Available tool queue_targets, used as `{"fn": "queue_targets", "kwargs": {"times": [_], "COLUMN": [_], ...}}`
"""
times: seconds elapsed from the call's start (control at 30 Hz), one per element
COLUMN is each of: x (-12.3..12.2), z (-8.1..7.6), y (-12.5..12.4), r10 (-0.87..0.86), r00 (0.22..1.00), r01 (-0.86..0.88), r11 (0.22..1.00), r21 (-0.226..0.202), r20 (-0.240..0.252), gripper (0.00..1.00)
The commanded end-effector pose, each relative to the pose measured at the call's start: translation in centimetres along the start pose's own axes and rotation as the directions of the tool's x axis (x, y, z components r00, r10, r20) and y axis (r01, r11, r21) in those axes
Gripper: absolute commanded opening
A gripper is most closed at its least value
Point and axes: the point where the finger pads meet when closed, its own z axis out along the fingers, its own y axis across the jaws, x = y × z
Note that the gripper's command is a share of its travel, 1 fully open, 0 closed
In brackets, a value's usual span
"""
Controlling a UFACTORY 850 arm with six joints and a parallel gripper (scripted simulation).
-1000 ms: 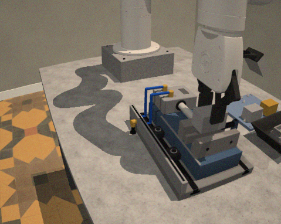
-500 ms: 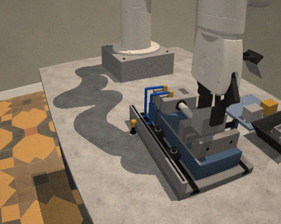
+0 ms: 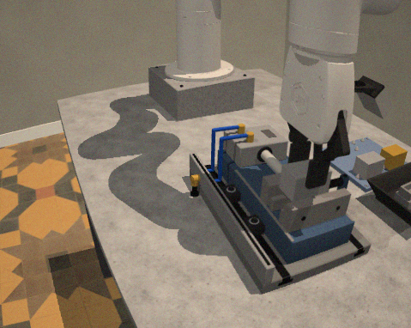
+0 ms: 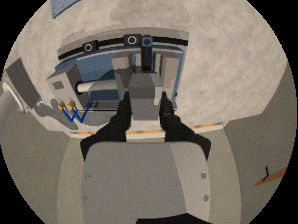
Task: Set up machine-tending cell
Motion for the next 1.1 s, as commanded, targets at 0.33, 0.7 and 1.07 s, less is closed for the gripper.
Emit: {"fn": "queue_targets", "kwargs": {"times": [0.33, 0.7, 1.07], "x": [-0.01, -0.01, -0.01], "z": [0.34, 0.51, 0.57], "y": [0.1, 0.1, 0.1], "r10": [0.0, 0.0, 0.0], "r00": [1.0, 1.0, 1.0], "r01": [0.0, 0.0, 0.0], "r11": [1.0, 1.0, 1.0], "r21": [-0.002, -0.002, -0.002], "r20": [0.0, 0.0, 0.0], "gripper": [0.0, 0.0, 0.0]}}
